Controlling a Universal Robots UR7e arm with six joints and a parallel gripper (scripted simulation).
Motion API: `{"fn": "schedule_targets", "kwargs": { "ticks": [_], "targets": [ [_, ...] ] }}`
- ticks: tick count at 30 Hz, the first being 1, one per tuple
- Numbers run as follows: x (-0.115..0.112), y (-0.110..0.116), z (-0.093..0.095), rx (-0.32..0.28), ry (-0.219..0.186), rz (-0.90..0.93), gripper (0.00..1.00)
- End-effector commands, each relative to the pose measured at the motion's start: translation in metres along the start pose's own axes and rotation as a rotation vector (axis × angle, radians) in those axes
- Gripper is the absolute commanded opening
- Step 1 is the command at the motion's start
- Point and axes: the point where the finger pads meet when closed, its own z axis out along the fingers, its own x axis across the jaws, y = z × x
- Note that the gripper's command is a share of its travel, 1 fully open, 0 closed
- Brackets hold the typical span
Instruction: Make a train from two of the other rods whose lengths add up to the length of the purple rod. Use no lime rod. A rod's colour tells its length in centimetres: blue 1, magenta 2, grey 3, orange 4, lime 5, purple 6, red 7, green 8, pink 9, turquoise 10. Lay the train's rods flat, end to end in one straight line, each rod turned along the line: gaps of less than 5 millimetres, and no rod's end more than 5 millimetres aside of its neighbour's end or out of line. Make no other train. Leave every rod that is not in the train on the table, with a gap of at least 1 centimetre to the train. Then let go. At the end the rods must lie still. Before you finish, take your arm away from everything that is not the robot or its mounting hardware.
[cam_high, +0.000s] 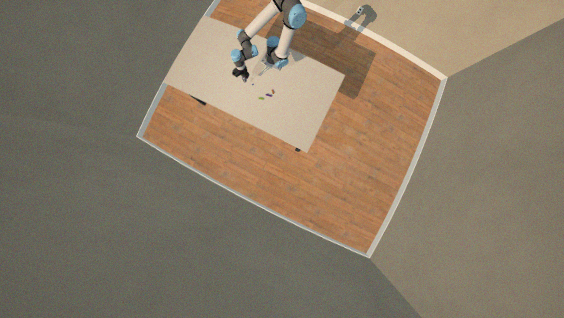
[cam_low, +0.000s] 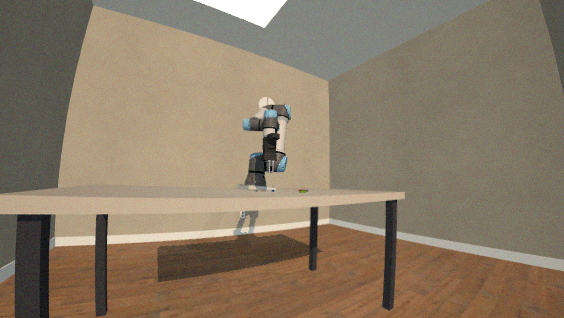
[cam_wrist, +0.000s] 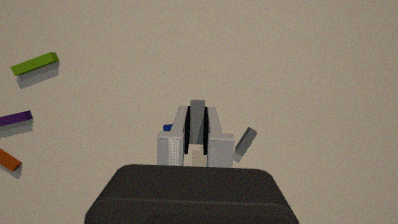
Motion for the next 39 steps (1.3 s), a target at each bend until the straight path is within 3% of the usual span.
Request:
{"fn": "schedule_targets", "kwargs": {
  "ticks": [1,3,11,29,39],
  "targets": [
    [0.015,0.003,0.0,0.001,0.0,0.091,0.24],
    [0.035,0.008,0.0,0.001,0.0,0.22,0.24],
    [0.072,0.021,0.0,0.0,-0.001,0.463,0.24],
    [0.074,0.021,0.001,0.0,-0.001,0.474,0.24],
    [0.074,0.021,0.02,0.0,-0.001,0.474,0.24]
  ]
}}
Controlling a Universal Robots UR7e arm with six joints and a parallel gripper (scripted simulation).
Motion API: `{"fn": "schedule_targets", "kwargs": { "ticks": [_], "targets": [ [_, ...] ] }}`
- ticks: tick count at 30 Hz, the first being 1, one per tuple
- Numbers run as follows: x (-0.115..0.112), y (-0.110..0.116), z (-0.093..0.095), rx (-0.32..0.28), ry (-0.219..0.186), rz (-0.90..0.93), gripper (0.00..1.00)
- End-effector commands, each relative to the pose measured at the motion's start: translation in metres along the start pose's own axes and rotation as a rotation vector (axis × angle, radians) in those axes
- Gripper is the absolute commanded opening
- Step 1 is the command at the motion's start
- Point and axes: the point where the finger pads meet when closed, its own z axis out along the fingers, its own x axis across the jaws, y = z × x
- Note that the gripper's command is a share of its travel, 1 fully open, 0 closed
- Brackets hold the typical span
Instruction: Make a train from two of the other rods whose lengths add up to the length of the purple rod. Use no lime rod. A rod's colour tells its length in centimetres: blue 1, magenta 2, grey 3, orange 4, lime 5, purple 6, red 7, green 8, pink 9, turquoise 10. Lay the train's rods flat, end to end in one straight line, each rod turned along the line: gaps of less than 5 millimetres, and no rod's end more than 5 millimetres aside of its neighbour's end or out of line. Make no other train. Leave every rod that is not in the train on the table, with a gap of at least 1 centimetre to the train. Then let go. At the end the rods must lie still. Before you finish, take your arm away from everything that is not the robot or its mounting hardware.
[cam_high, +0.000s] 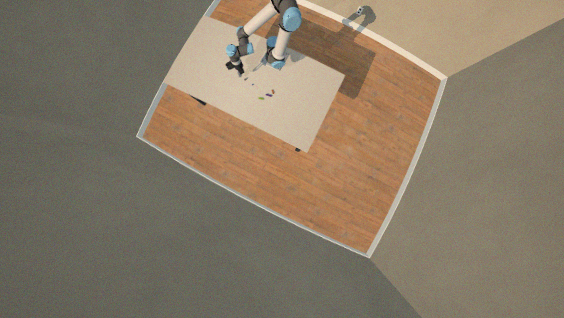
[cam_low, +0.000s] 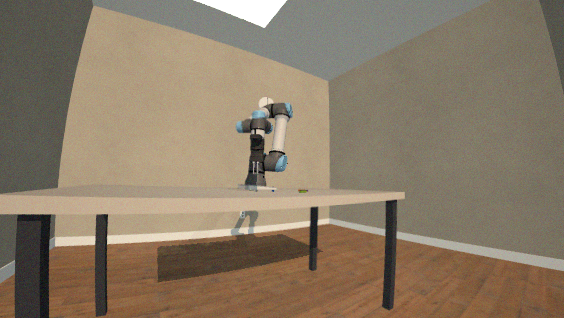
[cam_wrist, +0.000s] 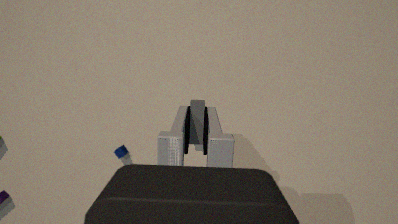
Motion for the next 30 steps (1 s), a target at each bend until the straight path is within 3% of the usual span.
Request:
{"fn": "schedule_targets", "kwargs": {
  "ticks": [1,11,21,30],
  "targets": [
    [0.0,0.0,0.014,0.0,0.0,0.0,0.24],
    [0.0,0.0,0.057,0.0,0.0,0.0,0.24],
    [0.0,0.0,0.076,0.0,0.0,0.0,0.24],
    [0.0,0.0,0.078,0.0,0.0,0.0,0.24]
  ]
}}
